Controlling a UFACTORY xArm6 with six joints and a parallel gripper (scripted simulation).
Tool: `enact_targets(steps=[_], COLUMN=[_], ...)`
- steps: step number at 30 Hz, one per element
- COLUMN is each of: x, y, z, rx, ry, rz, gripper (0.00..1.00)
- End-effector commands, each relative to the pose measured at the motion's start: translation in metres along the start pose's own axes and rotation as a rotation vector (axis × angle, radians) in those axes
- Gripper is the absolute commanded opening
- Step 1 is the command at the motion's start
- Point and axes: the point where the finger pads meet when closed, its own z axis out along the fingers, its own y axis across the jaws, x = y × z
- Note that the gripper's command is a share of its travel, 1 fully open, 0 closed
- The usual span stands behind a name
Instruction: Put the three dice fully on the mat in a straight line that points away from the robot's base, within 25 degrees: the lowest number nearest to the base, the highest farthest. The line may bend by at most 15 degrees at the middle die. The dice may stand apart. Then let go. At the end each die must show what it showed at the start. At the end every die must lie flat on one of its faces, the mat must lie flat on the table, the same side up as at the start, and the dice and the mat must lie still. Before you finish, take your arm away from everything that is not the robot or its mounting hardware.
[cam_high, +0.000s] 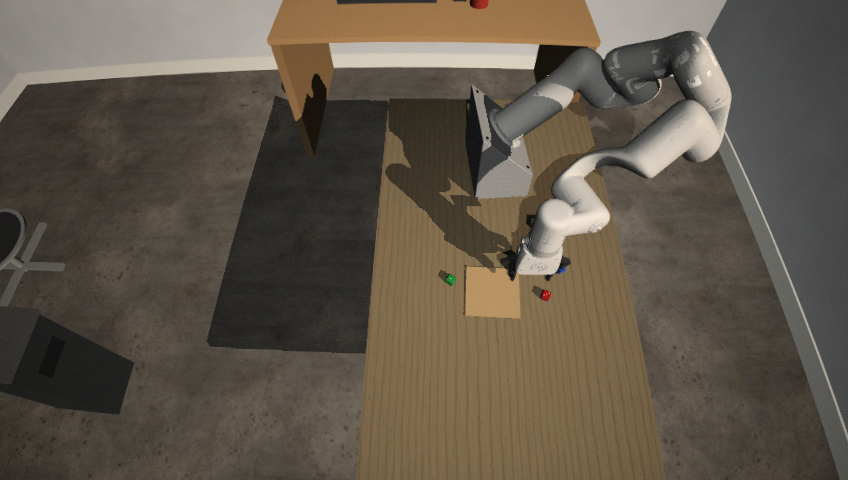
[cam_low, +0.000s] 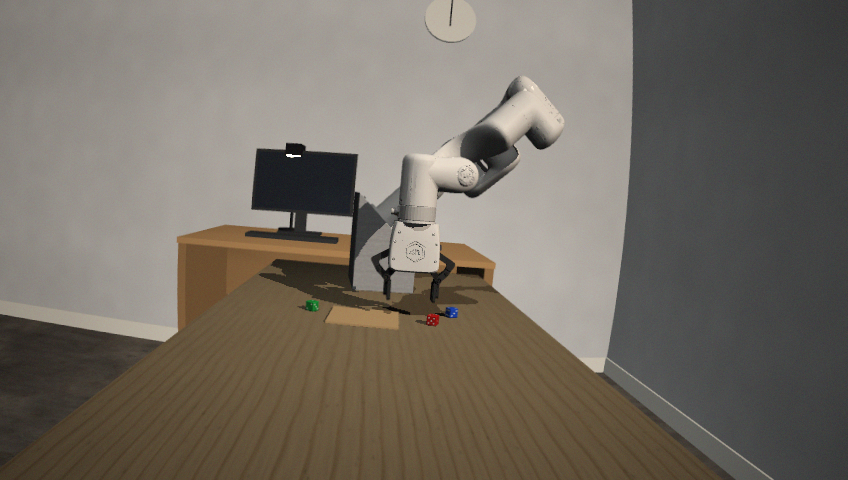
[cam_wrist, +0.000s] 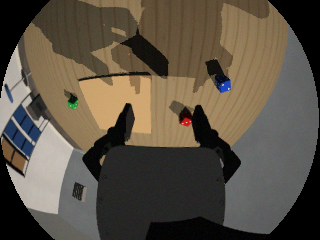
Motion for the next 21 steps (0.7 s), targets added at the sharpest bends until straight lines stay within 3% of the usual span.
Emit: enact_targets(steps=[1,8,21], x=[-0.006,-0.010,-0.010], y=[0.024,0.047,0.051], z=[-0.002,-0.002,-0.002], rx=[0.008,0.008,0.008], ry=[-0.003,-0.003,-0.003], rz=[0.003,0.003,0.003], gripper=[1.00,1.00,1.00])
